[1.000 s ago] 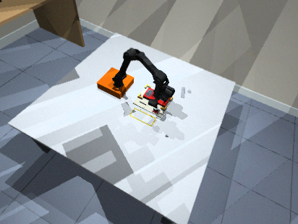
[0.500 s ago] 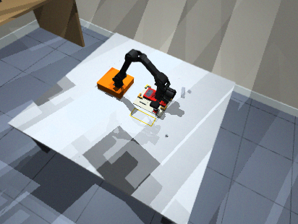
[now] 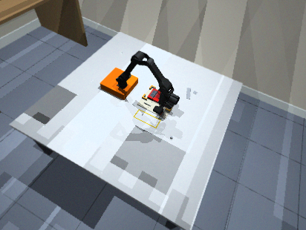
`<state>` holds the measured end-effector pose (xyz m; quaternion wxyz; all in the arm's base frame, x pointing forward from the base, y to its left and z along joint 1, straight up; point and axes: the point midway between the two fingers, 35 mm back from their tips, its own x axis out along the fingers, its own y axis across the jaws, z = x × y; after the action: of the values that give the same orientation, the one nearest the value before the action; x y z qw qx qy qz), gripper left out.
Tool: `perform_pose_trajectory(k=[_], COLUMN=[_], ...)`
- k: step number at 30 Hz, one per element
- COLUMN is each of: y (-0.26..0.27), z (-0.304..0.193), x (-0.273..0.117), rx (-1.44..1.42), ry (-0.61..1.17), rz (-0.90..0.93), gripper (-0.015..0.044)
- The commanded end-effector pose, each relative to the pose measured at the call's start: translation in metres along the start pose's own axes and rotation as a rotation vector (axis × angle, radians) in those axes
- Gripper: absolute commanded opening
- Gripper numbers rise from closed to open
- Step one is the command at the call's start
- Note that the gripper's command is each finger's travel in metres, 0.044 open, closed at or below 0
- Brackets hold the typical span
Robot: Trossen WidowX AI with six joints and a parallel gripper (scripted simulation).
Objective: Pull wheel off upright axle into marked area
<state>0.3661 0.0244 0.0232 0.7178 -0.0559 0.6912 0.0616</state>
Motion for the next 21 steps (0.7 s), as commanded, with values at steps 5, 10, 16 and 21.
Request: perform_pose_trajectory(k=[5,10,16,21], y=[0.0000,0.0000,0.0000,0.0000], z=[0.0000,0.0000,0.0002,0.0003], x=[-0.0004,-0.0007,-0.0025,-0.0041], rx=[0.000,0.000,0.000,0.000], ry=[0.000,0.000,0.000,0.000], rz=[0.000,0.000,0.000,0.000], gripper=[0.0175,0.0083,0.0000,0.0000])
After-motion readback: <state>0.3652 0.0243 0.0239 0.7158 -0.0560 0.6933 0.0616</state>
